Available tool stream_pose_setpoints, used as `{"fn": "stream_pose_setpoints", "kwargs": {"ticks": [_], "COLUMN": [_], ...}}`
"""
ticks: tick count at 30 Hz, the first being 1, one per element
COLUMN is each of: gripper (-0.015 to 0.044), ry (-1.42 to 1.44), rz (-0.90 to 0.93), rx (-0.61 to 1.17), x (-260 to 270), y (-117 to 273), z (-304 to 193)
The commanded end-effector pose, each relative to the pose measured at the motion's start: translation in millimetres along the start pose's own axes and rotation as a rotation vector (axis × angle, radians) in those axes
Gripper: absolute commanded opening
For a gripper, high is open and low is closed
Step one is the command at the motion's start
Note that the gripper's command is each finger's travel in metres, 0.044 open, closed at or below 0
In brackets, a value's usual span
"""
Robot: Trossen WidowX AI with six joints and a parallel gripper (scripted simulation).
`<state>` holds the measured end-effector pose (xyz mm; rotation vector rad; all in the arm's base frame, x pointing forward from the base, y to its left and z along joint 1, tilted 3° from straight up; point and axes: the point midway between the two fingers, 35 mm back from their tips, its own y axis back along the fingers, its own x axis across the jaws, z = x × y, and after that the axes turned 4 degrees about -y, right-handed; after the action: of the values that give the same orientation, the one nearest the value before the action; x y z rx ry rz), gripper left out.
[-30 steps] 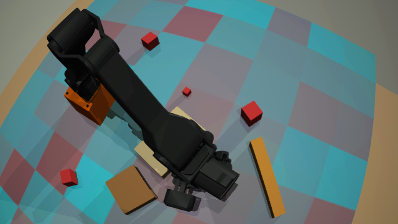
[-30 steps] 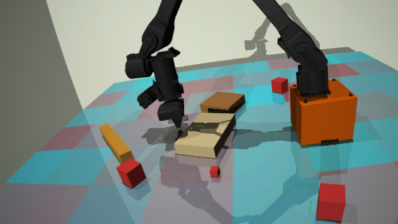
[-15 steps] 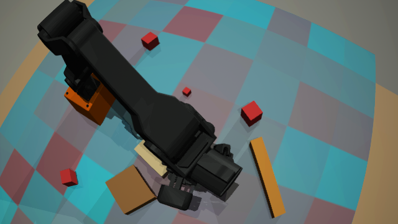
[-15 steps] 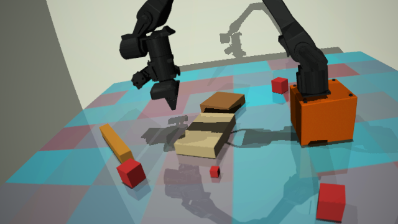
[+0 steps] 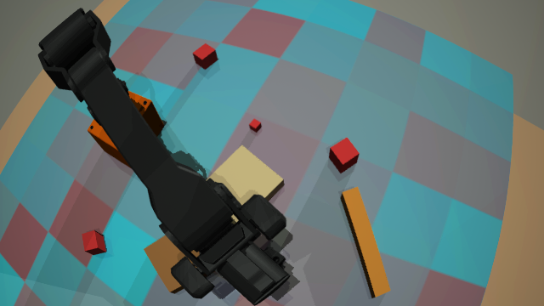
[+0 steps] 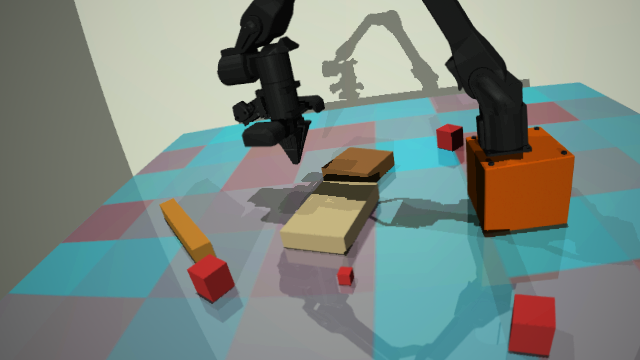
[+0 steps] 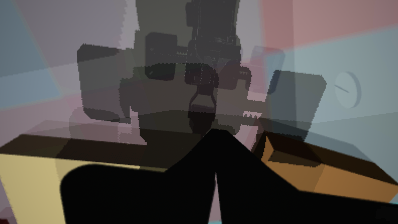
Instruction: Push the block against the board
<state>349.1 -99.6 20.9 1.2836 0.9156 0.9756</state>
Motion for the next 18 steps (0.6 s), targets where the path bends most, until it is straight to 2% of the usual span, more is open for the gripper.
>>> {"fn": "stream_pose_setpoints", "kwargs": {"ticks": [1,18], "gripper": [0.0,0.0], "ry": [-0.121,-0.713], "rz": [0.002,-0.002], "rx": [-0.005,-0.005], "x": [-12.2,-75.6], "y": [1.4,1.1], "z": [0.3,-8.0]}}
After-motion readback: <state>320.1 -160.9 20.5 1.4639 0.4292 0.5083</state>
